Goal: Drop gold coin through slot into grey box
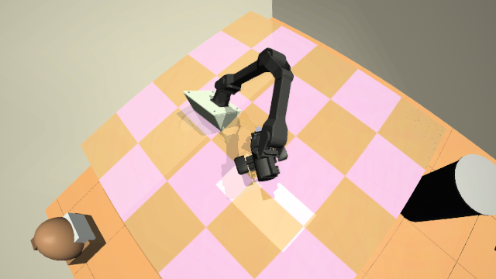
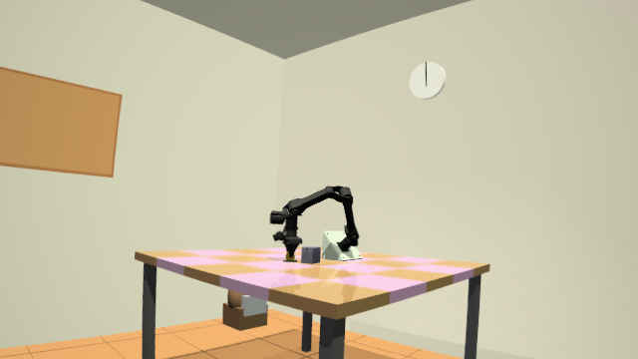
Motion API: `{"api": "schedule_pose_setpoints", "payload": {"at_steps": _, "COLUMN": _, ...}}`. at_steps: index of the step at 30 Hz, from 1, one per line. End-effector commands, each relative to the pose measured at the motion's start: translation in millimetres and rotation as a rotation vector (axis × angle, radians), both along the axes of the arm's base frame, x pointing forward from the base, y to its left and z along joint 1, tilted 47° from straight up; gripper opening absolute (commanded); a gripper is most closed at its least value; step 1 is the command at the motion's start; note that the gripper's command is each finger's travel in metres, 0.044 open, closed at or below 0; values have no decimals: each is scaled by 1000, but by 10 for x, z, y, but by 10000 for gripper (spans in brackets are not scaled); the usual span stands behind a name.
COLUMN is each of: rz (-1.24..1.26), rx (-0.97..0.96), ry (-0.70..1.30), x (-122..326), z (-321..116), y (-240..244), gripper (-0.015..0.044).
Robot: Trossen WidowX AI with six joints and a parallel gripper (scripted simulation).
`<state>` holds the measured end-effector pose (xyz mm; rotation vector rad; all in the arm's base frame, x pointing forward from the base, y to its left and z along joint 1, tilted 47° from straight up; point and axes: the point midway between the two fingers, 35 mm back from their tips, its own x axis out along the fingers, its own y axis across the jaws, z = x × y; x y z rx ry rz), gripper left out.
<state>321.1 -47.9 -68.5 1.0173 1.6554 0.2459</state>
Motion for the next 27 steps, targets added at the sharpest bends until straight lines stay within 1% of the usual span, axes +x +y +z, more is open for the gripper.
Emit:
{"api": "schedule_pose_setpoints", "payload": {"at_steps": 1, "rz": -4, "rx": 8, "ry": 7, "x": -26, "z": -48, "y": 61, "gripper": 161}}
{"api": "schedule_pose_setpoints", "payload": {"at_steps": 5, "rz": -4, "rx": 8, "ry": 7, "x": -29, "z": -73, "y": 90, "gripper": 161}}
{"api": "schedule_pose_setpoints", "payload": {"at_steps": 11, "rz": -4, "rx": 8, "ry": 7, "x": -29, "z": -73, "y": 90, "gripper": 3}}
{"api": "schedule_pose_setpoints", "payload": {"at_steps": 21, "rz": -5, "rx": 7, "ry": 7, "x": -28, "z": -72, "y": 86, "gripper": 0}}
{"api": "schedule_pose_setpoints", "payload": {"at_steps": 27, "rz": -23, "rx": -25, "ry": 2, "x": -3, "z": -43, "y": -12, "gripper": 0}}
